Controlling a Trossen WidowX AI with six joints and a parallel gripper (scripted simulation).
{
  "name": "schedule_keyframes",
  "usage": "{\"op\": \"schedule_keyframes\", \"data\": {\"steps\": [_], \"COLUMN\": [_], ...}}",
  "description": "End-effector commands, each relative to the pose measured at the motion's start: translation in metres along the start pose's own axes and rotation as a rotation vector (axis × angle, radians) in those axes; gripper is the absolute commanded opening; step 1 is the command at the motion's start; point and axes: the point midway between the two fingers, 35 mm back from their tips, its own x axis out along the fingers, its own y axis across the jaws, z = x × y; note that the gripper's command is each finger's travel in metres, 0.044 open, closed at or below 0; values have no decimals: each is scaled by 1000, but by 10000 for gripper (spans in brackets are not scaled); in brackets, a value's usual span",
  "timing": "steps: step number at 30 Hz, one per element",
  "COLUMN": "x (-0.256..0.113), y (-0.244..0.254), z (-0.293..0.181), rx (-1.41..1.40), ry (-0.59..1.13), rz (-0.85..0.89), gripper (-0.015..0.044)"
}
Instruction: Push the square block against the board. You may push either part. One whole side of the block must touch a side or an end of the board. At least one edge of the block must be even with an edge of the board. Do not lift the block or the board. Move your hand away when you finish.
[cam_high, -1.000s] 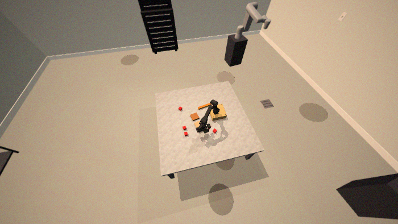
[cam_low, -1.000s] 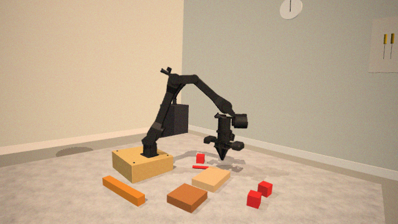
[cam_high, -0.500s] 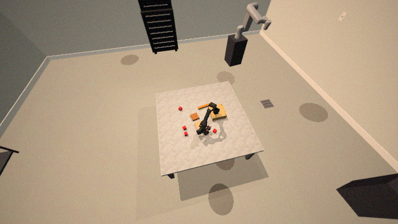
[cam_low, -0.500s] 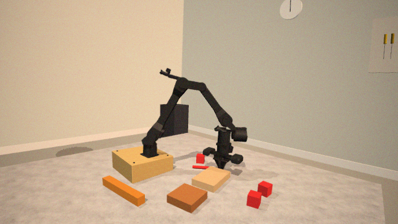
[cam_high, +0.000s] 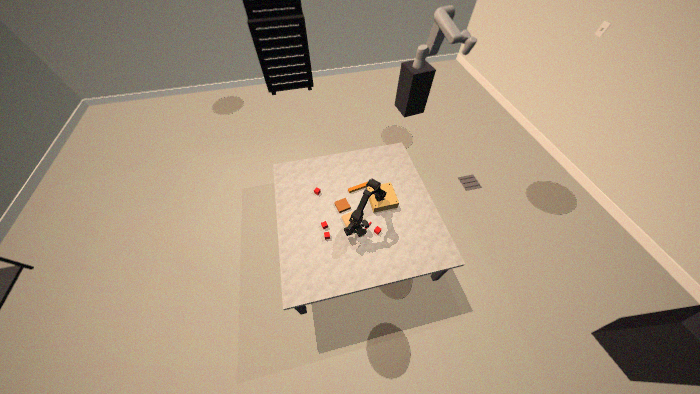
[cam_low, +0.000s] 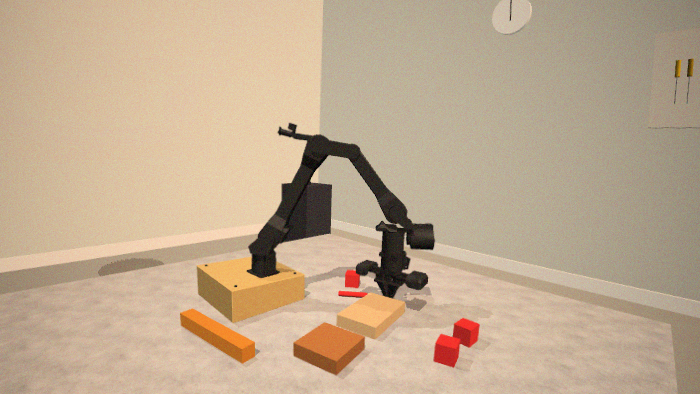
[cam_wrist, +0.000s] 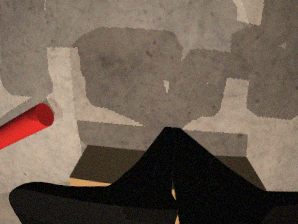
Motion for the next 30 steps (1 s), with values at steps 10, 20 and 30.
{"op": "schedule_keyframes", "data": {"steps": [10, 20, 30], "x": [-3, -2, -2], "y": [-2, -2, -2], "z": [-19, -34, -31], "rx": [-3, -3, -3], "ry": [0, 2, 2], "rz": [-10, -10, -10], "gripper": [0, 0, 0]}}
